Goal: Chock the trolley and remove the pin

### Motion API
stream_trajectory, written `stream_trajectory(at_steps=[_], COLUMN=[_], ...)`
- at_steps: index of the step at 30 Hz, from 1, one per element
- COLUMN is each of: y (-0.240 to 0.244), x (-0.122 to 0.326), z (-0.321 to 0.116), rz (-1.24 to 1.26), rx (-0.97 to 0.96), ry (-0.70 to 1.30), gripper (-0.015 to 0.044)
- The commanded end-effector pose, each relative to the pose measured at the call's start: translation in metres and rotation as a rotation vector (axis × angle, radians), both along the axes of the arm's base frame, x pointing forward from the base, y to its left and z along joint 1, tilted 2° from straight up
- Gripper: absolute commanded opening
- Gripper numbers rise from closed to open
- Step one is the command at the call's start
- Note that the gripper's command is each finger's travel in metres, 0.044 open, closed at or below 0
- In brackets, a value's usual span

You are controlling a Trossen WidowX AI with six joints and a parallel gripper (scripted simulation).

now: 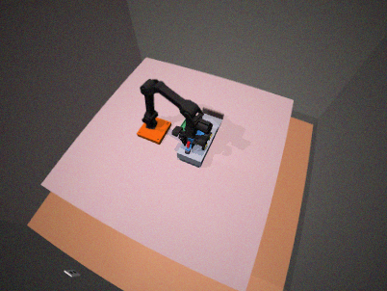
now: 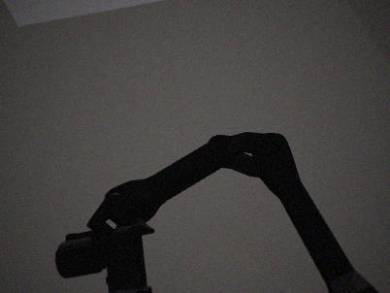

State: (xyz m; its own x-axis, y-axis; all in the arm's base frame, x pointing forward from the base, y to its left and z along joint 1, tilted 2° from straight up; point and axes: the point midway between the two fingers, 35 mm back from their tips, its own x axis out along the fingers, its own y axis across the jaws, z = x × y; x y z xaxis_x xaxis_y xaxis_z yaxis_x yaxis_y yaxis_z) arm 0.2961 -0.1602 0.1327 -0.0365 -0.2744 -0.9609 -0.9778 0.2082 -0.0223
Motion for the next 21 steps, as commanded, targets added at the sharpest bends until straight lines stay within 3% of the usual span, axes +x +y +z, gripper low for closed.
stream_trajectory(at_steps=[1,3,7,17,21], y=[-0.0006,-0.0006,-0.0005,-0.0005,-0.0002], x=[-0.0028,-0.0028,-0.0005,-0.0005,-0.0008], z=[-0.0041,-0.0041,-0.0011,-0.001,0.0008], rz=[0.002,0.002,-0.001,-0.001,0.0], rx=[0.0,0.0,0.0,0.0,0.0], ry=[0.009,0.009,0.0,0.0,0.003], gripper=[0.019,0.019,0.0085,0.0,0.0])
